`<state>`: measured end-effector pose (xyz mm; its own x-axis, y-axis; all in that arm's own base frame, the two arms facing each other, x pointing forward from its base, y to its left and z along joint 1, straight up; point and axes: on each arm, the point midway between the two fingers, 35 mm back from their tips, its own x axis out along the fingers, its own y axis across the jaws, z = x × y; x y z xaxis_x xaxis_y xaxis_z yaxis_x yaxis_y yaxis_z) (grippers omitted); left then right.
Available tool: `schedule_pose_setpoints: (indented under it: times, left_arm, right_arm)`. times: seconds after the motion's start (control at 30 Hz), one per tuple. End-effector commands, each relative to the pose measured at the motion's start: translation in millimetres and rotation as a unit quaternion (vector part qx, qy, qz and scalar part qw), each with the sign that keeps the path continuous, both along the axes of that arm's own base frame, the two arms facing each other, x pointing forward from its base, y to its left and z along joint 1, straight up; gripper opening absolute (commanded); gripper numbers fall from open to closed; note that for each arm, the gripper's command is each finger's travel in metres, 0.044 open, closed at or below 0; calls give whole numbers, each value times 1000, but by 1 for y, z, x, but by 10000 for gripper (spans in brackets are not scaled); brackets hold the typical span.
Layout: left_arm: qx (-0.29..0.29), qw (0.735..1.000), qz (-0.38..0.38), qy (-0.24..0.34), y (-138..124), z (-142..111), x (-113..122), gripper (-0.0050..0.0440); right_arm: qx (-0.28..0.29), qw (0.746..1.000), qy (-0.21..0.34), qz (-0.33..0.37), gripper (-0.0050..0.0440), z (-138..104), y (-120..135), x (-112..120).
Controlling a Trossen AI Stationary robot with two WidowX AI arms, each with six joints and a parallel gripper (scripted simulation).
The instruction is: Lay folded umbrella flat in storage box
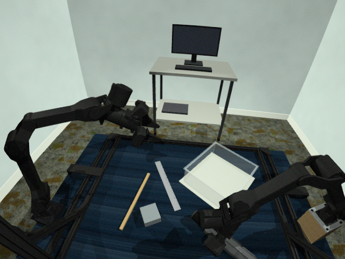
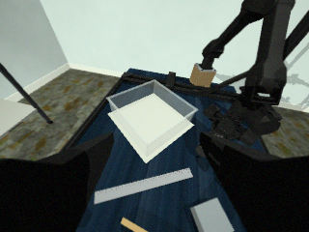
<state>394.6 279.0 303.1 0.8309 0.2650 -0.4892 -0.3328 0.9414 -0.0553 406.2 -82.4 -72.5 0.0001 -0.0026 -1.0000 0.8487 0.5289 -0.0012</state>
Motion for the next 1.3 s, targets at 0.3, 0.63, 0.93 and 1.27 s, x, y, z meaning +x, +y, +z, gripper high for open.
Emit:
schedule_pose_setpoints:
  times: [0.3, 0.63, 0.93, 1.27]
  left_arm:
    - [-3, 1000, 0, -2, -1, 0, 0, 400]
    - [-3, 1000, 0, -2, -1, 0, 0, 400]
    - [-3, 1000, 0, -2, -1, 0, 0, 400]
    - [-3, 1000, 0, -2, -1, 0, 0, 400]
  right_arm:
    - [1, 1000, 0, -2, 0, 110, 0, 4]
    - [1, 1000, 0, -2, 0, 136, 1, 0]
    - [1, 1000, 0, -2, 0, 136, 1, 0]
    - [1, 1000, 0, -2, 0, 136, 1, 0]
